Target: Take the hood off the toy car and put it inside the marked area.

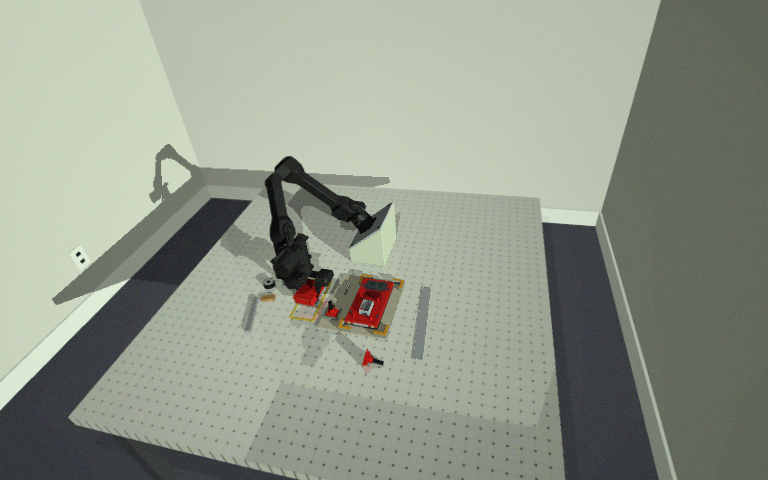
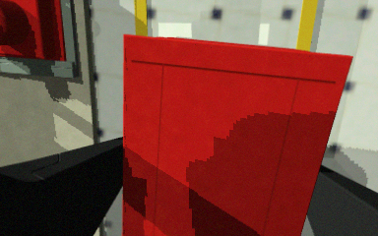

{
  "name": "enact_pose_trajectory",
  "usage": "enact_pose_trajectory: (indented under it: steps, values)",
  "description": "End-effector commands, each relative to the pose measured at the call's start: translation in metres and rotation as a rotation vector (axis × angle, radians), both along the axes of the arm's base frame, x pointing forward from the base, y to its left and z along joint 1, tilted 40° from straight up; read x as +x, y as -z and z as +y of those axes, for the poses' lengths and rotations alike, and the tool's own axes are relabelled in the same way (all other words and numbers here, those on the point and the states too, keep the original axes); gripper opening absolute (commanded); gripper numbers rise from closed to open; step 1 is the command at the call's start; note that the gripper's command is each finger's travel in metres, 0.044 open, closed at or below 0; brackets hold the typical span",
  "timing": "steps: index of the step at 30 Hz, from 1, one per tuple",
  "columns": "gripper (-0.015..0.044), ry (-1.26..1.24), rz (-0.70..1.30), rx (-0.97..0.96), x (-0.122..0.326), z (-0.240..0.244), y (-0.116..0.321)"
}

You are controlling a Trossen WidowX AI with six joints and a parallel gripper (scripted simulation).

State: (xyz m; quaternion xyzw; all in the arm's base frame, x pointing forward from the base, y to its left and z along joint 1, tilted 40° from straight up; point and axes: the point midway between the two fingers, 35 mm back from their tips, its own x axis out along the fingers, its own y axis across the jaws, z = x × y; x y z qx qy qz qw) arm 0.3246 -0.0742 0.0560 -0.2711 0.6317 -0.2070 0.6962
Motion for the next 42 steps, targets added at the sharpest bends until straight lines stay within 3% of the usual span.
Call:
enact_pose_trajectory:
  steps: [1, 42]
  values:
    - [0.0, -0.004, 0.014, -0.005, -0.002, -0.002, 0.004]
    - [0.0, -0.004, 0.014, -0.006, 0.0, -0.013, 0.017]
